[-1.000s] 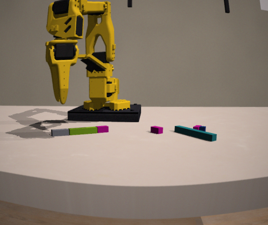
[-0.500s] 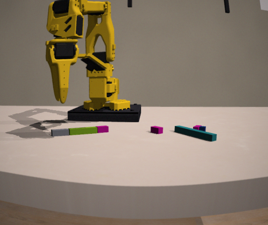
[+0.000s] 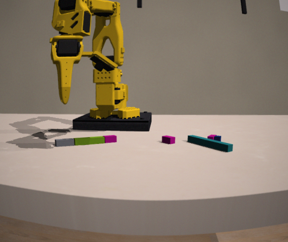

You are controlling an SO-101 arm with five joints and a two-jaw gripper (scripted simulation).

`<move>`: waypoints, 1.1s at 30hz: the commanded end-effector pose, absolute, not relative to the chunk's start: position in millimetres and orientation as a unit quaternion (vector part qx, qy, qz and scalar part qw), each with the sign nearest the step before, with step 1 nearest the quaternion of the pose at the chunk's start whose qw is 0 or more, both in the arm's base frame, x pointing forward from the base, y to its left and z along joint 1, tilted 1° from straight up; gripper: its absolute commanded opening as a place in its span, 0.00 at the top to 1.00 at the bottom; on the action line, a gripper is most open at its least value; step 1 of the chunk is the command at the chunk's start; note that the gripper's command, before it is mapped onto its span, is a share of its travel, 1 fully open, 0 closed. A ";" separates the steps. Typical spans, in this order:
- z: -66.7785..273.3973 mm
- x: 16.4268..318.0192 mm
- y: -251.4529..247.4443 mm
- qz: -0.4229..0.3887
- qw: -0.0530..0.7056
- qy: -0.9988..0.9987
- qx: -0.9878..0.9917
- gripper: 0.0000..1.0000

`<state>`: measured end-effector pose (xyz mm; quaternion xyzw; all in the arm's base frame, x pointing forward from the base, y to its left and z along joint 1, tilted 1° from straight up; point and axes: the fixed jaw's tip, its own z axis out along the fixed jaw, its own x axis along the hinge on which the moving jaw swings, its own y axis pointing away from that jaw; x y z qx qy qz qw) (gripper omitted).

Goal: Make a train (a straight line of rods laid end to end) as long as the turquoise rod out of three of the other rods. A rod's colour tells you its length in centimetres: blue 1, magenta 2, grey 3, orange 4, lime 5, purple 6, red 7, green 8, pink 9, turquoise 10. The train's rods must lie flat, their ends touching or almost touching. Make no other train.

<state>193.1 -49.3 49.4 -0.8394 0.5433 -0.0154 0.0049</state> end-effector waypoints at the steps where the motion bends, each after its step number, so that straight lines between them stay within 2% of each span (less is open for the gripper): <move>1: 55.1 191.1 -46.2 -0.022 0.009 0.573 -0.819 0.83; 13: 68.3 186.0 -38.5 -0.037 0.023 0.675 -0.737 0.83; 33: 95.8 171.2 -20.3 -0.055 0.074 0.870 -0.484 0.83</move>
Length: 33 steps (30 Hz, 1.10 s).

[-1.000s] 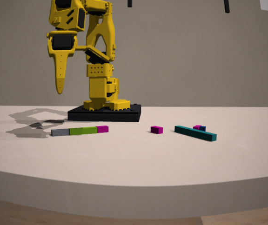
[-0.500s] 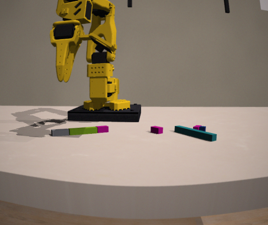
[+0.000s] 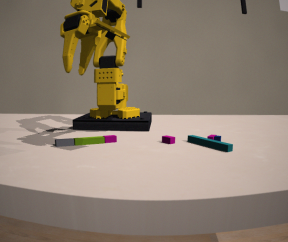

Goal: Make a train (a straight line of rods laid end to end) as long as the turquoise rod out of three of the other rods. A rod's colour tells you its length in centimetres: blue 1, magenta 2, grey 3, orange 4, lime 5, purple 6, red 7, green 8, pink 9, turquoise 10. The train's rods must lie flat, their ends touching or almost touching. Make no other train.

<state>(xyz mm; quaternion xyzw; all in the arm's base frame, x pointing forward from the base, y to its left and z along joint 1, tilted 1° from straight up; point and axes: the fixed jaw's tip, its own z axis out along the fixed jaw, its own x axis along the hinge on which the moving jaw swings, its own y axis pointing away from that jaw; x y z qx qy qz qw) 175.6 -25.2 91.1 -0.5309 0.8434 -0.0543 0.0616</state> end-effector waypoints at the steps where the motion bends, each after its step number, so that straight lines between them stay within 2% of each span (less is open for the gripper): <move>1: 97.2 170.3 -19.3 -0.055 0.078 0.879 -0.467 0.83; 23: 117.8 152.8 -4.1 -0.033 0.141 0.977 -0.155 0.83; 33: 121.9 148.1 -1.1 -0.021 0.157 0.985 -0.072 0.83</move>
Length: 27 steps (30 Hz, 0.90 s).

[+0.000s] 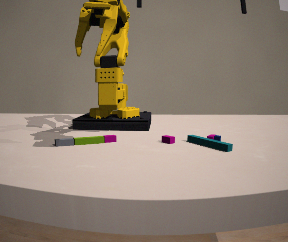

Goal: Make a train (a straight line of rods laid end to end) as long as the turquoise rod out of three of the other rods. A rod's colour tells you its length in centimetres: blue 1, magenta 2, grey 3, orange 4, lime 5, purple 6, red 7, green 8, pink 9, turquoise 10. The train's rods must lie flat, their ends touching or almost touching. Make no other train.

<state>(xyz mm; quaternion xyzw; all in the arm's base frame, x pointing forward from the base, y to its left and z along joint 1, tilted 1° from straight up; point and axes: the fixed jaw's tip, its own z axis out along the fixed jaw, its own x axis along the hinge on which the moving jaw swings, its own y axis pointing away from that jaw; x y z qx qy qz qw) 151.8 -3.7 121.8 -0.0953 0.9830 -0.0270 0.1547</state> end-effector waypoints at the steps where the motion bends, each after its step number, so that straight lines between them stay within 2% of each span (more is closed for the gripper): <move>1: 122.3 147.6 -0.8 -0.019 0.158 0.985 -0.064 0.83; 27: 125.3 145.1 1.0 -0.008 0.171 0.985 -0.003 0.83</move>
